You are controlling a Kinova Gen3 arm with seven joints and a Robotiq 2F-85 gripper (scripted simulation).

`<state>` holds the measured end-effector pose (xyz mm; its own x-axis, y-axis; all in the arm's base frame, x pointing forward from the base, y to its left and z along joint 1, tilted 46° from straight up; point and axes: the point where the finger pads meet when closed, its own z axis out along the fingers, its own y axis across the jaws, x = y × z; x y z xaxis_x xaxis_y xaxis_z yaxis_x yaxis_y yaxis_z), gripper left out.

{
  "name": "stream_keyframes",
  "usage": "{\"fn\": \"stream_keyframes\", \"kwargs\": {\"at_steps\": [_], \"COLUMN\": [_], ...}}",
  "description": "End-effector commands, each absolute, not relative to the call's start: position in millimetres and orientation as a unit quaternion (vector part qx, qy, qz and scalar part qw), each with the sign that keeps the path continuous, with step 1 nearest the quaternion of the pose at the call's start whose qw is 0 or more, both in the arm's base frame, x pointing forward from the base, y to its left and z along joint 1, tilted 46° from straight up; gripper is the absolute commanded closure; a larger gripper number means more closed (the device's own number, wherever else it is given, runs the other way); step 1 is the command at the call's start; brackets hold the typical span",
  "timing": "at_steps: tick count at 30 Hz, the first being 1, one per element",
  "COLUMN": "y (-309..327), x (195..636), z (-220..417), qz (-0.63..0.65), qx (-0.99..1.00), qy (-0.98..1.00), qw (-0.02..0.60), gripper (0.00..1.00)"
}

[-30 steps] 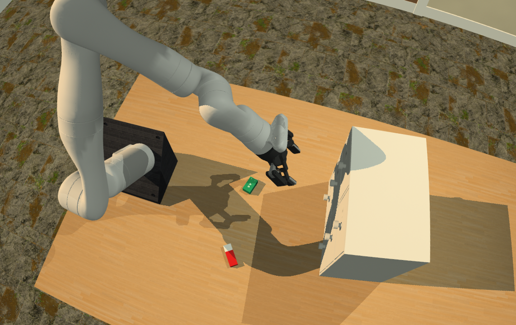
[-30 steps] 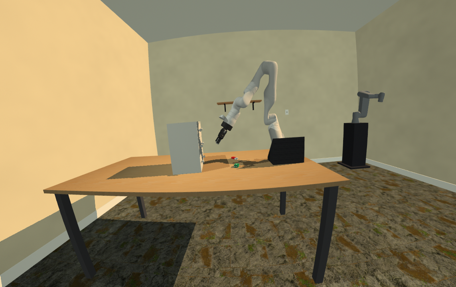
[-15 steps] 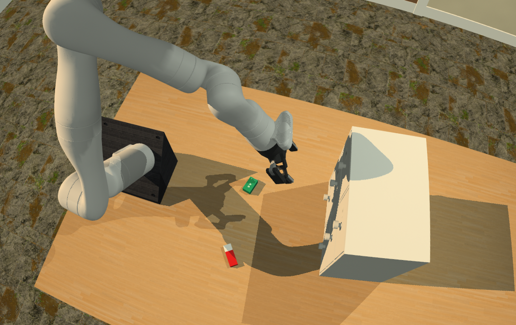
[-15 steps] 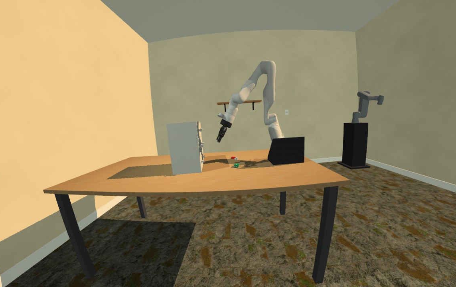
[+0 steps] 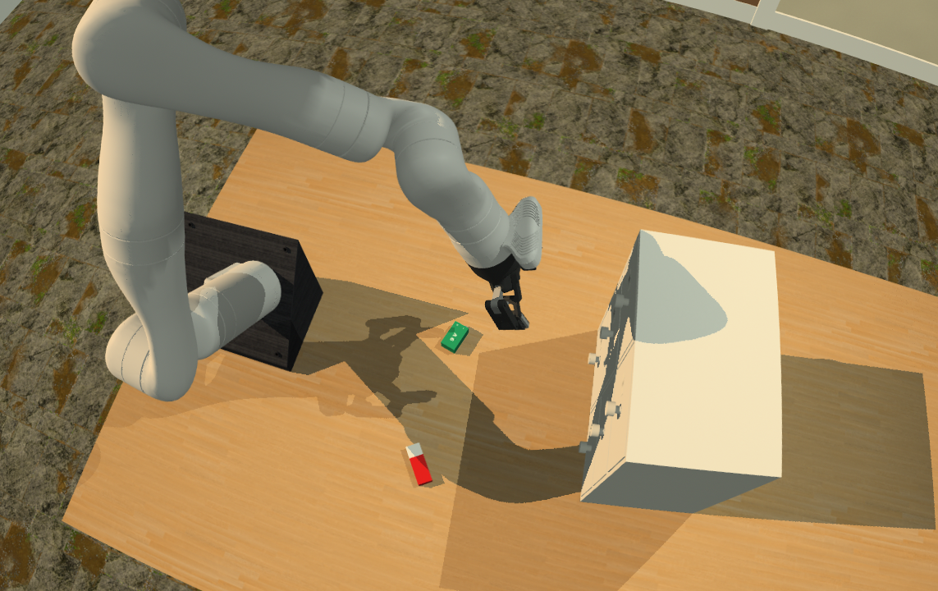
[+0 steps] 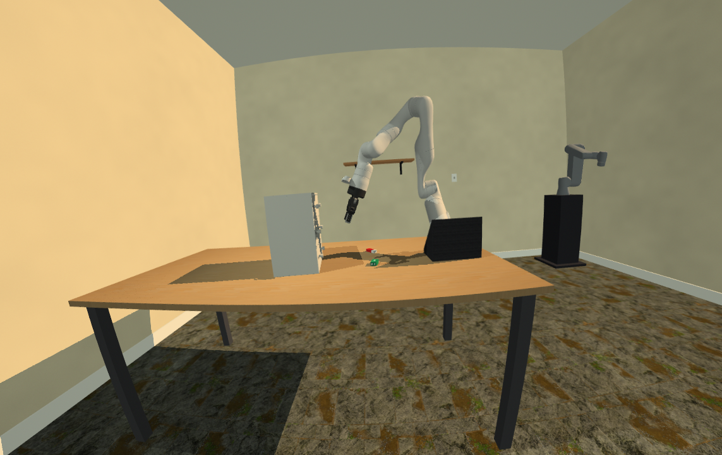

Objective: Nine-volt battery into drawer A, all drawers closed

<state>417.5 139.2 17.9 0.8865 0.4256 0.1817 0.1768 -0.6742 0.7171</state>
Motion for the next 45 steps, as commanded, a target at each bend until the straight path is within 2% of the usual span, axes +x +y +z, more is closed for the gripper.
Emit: {"fn": "stream_keyframes", "kwargs": {"at_steps": [1,45], "y": [144,157], "x": [420,400], "z": [20,38], "qz": [0.163,0.034], "qx": [0.903,0.916], "qy": [0.162,0.109], "qw": [0.364,0.384], "gripper": [0.00,0.00]}}
